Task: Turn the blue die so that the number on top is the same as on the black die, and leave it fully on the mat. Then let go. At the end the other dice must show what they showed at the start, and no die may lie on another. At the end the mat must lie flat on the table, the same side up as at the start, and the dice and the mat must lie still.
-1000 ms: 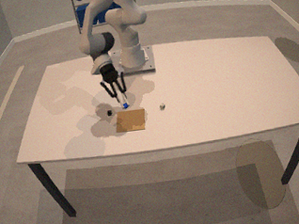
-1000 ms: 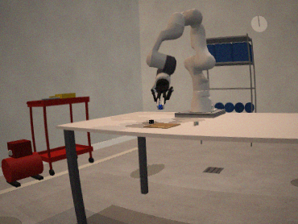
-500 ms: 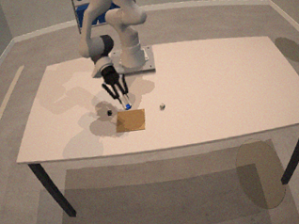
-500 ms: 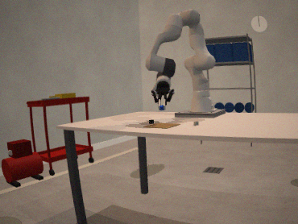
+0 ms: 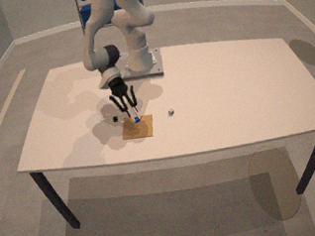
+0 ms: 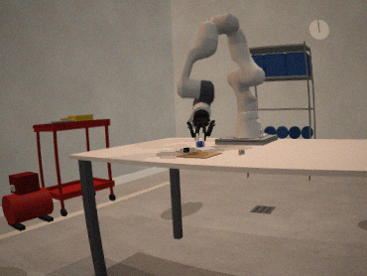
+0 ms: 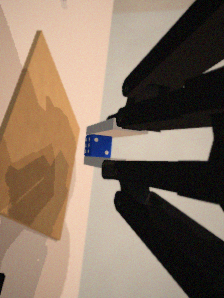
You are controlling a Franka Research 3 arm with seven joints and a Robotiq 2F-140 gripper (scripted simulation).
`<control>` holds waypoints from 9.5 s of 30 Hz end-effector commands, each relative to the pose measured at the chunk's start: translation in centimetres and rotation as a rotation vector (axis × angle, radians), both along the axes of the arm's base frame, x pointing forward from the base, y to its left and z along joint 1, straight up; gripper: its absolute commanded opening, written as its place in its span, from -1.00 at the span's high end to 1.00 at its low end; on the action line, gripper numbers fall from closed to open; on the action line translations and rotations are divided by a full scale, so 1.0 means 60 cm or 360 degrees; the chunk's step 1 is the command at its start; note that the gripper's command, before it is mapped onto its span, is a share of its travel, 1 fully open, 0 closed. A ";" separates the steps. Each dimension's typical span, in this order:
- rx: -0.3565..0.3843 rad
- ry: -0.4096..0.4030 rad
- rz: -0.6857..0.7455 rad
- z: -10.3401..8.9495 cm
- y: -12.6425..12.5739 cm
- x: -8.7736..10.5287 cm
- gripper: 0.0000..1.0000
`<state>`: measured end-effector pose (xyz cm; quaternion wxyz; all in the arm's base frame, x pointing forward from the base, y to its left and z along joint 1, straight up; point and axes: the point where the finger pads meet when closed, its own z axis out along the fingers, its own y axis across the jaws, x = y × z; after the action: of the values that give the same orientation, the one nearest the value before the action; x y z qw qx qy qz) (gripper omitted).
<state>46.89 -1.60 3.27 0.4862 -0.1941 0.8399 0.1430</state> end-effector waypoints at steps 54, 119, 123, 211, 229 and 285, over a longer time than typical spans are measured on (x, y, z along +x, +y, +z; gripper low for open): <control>-0.0058 -0.0067 0.0032 -0.027 -0.001 0.008 0.81; -0.0058 -0.0067 0.0032 -0.043 -0.001 0.008 0.67; -0.0058 -0.0067 0.0032 -0.043 -0.001 0.008 0.62; -0.0058 -0.0067 0.0032 0.062 -0.037 -0.057 0.57; 0.0018 0.0019 0.0134 0.098 -0.008 -0.056 0.57; -0.0233 0.1305 0.0552 0.093 0.072 -0.077 0.57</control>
<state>42.10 3.26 8.97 0.1051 -0.3579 0.8961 0.2404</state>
